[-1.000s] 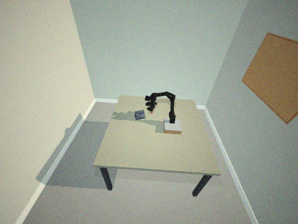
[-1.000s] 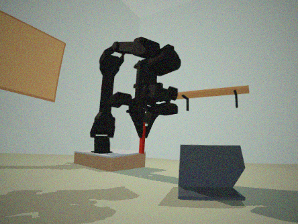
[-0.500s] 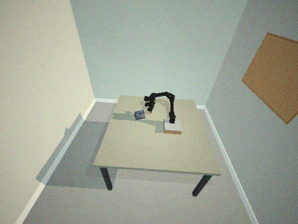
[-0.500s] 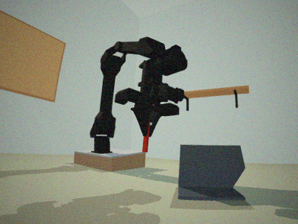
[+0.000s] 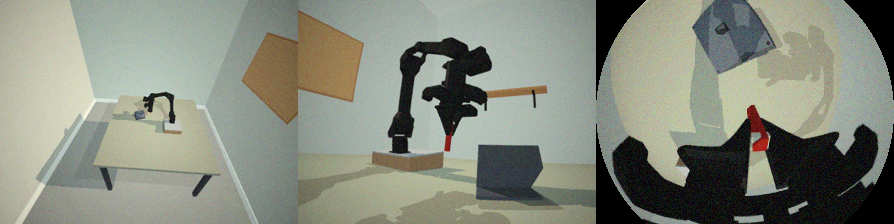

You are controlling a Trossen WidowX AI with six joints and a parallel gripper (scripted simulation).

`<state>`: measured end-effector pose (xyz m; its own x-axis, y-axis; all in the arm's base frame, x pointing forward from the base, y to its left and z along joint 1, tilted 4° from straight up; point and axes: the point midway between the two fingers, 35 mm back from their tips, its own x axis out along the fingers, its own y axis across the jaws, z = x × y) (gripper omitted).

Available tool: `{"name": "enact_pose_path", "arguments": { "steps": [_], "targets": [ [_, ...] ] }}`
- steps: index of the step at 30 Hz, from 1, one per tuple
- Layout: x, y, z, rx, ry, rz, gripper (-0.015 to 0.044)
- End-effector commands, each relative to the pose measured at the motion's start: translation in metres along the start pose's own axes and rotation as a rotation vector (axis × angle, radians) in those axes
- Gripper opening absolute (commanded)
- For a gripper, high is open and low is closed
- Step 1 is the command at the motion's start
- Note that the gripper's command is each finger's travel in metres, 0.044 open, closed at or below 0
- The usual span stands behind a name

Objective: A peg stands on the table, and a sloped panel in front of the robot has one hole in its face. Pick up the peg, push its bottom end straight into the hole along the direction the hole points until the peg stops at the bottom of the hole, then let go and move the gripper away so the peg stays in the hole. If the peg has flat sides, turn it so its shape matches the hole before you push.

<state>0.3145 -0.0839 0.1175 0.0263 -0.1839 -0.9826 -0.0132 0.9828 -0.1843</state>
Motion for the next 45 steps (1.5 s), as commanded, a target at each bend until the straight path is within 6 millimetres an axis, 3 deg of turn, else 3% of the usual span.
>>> {"name": "enact_pose_path", "arguments": {
  "steps": [1,45],
  "targets": [
    [-0.001,0.001,0.004,-0.058,0.000,-0.018,0.0000],
    [-0.014,0.025,0.034,-0.636,0.016,-0.166,0.0000]
  ]
}}
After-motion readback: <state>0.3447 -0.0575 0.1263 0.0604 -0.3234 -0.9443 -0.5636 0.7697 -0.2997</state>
